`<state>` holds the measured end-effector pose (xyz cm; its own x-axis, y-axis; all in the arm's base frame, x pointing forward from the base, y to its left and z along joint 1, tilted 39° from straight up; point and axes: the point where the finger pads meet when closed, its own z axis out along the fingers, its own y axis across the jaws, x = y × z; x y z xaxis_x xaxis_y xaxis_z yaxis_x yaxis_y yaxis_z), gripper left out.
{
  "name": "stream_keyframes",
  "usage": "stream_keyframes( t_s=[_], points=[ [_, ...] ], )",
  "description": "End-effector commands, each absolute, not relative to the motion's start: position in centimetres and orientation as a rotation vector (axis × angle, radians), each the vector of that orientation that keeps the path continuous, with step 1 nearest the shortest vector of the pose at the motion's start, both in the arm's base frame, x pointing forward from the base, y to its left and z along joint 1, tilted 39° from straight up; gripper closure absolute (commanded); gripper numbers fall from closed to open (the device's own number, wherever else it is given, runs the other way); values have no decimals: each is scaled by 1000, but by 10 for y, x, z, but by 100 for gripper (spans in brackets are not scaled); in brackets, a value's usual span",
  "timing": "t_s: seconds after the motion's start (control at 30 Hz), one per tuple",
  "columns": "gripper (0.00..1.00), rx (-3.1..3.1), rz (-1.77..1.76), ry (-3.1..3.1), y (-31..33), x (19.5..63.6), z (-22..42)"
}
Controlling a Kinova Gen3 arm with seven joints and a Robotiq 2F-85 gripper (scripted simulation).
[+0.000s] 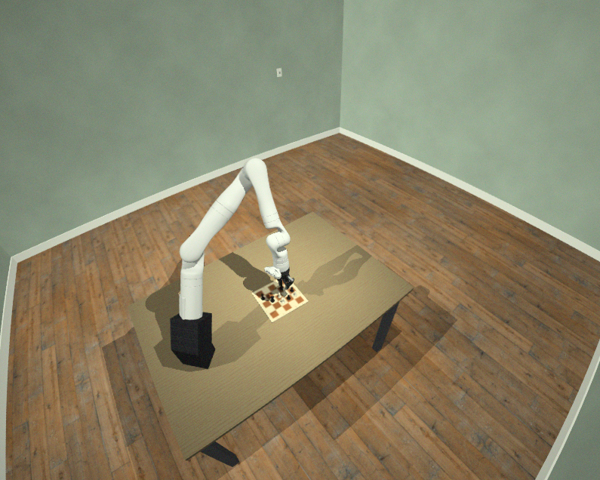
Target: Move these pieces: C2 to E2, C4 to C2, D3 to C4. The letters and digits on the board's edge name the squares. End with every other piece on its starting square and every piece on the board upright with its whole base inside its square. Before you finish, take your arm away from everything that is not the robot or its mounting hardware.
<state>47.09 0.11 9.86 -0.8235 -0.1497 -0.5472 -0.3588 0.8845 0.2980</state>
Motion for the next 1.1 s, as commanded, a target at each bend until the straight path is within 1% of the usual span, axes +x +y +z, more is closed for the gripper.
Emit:
stream_keyframes(
  t_s=[0.0,1.07],
  points=[
    [59,-367,534,2524,1,471,99],
    [59,-367,534,2524,5,475,92]
  ],
)
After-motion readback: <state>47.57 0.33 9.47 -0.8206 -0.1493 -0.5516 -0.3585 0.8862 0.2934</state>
